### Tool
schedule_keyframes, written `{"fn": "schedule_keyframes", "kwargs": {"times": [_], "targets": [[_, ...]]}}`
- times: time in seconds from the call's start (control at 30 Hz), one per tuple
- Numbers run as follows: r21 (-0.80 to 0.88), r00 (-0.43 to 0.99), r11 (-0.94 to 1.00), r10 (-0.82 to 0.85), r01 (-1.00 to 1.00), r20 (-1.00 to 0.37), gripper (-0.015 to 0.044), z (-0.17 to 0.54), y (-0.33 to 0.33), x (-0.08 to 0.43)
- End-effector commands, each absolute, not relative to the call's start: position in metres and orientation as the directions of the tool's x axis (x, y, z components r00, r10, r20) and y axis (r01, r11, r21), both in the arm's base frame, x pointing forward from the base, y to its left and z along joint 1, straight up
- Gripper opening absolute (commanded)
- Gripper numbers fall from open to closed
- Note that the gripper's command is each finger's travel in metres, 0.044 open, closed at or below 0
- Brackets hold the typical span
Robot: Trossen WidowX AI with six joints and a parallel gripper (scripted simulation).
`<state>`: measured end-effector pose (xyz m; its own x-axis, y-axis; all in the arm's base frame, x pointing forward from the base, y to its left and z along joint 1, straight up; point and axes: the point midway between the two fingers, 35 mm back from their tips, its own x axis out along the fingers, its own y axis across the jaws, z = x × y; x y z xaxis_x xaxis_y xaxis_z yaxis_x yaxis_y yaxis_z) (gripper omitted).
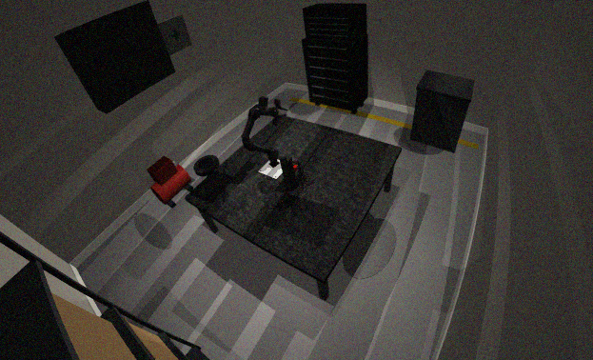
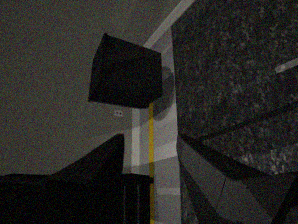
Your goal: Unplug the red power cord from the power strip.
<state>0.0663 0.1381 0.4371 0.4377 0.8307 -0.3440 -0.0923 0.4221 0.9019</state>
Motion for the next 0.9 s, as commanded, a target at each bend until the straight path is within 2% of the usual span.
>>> {"fn": "schedule_keyframes", "kwargs": {"times": [0.0, 0.2, 0.4, 0.63, 0.87], "targets": [[0.485, 0.533, 0.769, 0.639, -0.417, -0.555, 0.016, 0.383, 0.17, 0.104], [0.232, 0.549, 0.822, 0.53, -0.521, -0.646, 0.016, 0.355, 0.174, 0.129], [-0.021, 0.544, 0.782, 0.413, -0.623, -0.731, 0.016, 0.326, 0.171, 0.156], [-0.238, 0.501, 0.63, 0.28, -0.74, -0.819, 0.016, 0.291, 0.16, 0.186], [-0.333, 0.423, 0.399, 0.161, -0.854, -0.892, 0.016, 0.256, 0.139, 0.213]]}}
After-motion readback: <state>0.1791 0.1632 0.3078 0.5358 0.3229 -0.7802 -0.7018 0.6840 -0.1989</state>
